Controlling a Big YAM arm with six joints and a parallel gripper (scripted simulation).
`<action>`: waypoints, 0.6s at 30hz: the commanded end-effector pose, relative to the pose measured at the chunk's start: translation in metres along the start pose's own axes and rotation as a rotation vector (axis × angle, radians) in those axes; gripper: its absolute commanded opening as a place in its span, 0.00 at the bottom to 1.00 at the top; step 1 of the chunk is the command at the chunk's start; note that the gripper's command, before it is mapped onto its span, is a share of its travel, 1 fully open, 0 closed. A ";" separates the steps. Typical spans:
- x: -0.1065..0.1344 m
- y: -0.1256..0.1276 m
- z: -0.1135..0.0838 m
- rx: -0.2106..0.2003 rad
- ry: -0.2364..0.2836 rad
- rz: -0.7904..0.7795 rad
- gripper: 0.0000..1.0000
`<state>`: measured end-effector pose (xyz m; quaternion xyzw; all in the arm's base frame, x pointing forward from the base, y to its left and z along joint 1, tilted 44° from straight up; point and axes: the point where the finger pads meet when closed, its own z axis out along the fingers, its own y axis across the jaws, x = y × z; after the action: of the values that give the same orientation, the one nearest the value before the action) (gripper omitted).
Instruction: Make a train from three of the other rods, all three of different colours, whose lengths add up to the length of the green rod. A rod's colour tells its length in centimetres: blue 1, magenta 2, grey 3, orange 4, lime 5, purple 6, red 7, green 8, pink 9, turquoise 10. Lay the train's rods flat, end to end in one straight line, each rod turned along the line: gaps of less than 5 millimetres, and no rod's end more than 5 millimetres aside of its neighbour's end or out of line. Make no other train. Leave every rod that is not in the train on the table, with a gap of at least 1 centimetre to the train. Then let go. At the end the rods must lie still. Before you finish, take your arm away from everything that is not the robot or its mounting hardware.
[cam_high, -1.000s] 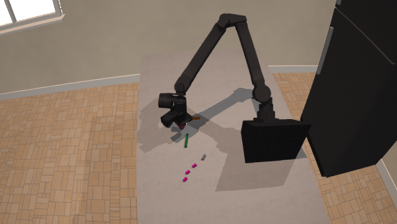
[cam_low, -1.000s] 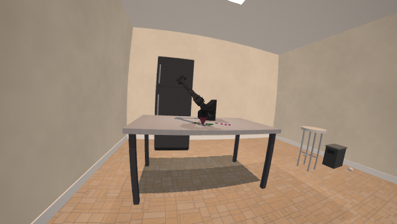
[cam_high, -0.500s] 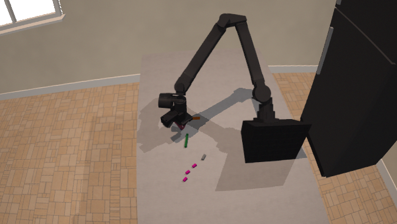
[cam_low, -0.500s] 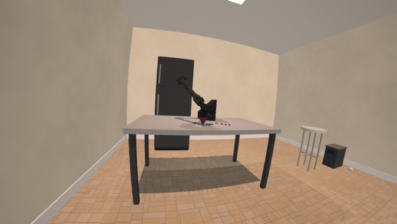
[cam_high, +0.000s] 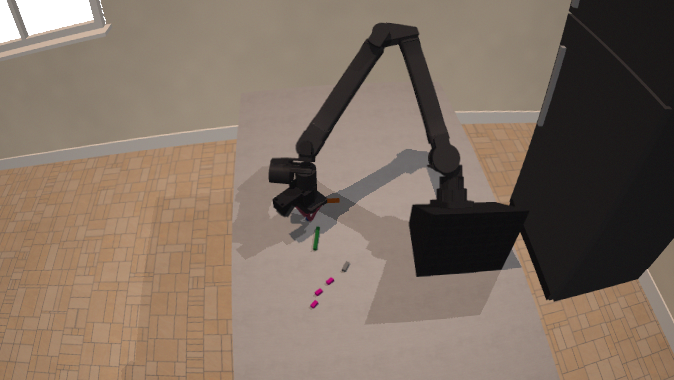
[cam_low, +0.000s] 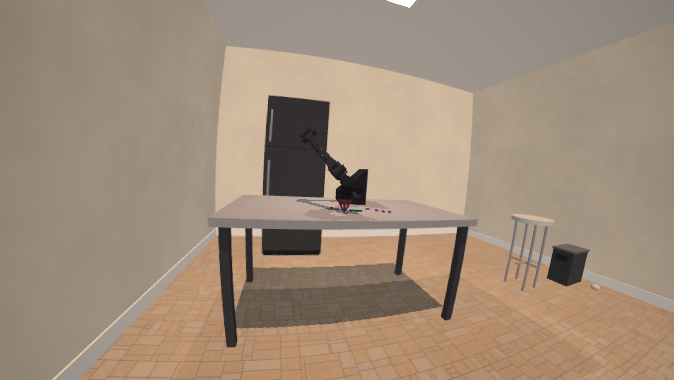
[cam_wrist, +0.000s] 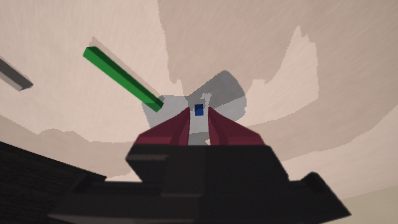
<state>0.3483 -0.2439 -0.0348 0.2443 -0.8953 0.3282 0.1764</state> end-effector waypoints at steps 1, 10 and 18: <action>-0.002 -0.006 -0.001 0.007 -0.011 0.001 0.23; -0.009 -0.011 -0.021 0.027 -0.030 0.011 0.23; -0.011 -0.017 -0.053 0.036 -0.036 0.022 0.23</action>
<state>0.3420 -0.2317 -0.0226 0.2494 -0.8947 0.3185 0.1897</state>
